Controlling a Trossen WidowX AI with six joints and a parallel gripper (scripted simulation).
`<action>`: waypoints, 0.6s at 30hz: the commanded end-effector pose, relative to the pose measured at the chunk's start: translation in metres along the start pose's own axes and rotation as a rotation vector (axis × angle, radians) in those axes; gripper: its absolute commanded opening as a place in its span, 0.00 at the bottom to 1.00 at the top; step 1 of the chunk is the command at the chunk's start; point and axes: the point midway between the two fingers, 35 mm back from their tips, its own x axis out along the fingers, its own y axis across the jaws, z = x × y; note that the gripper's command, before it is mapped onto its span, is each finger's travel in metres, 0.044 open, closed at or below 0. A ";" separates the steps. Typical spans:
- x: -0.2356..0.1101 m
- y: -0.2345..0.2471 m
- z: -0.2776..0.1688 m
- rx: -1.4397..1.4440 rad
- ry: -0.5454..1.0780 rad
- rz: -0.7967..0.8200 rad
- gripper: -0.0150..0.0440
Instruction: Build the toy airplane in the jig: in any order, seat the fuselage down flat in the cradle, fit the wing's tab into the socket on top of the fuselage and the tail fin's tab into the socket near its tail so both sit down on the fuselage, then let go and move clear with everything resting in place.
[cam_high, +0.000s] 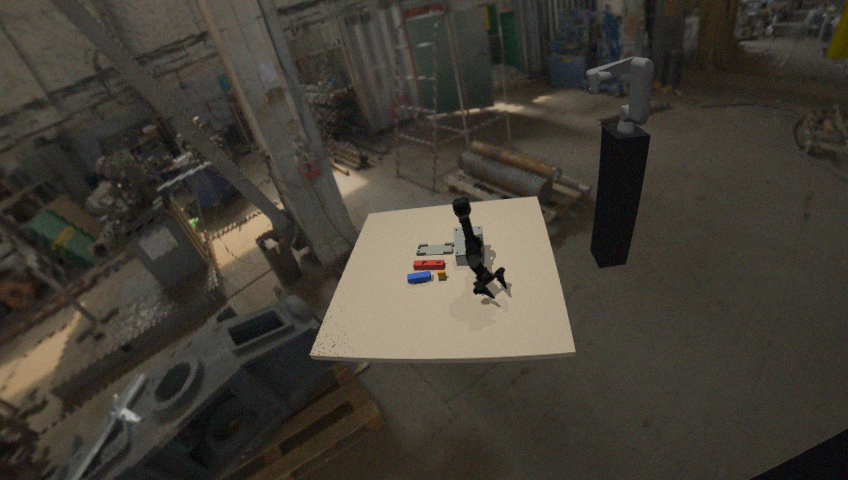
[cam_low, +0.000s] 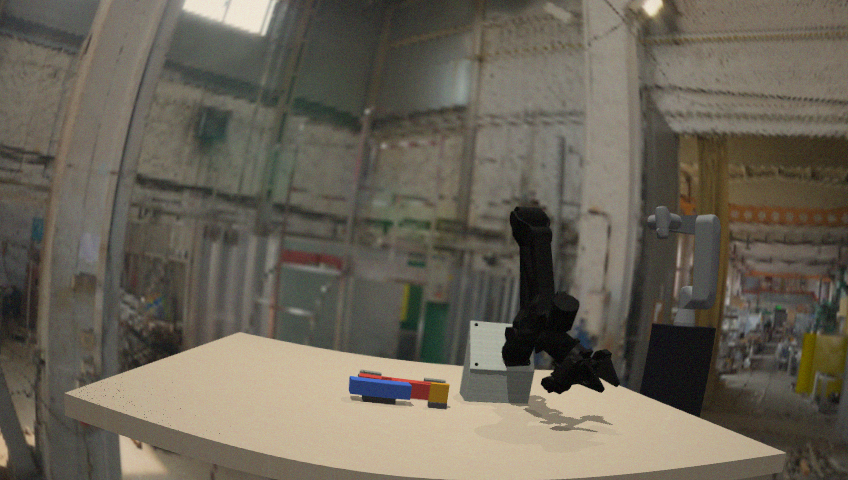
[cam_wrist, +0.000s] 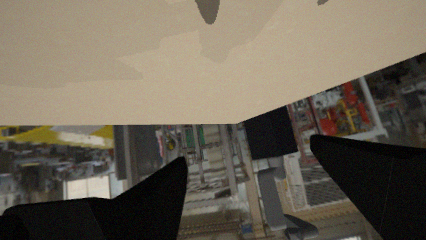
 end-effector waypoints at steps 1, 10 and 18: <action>0.001 0.001 0.000 0.001 -0.008 0.000 0.98; 0.044 0.005 0.004 -0.091 -0.435 -0.072 1.00; 0.037 -0.004 -0.010 -0.410 -0.841 -0.257 1.00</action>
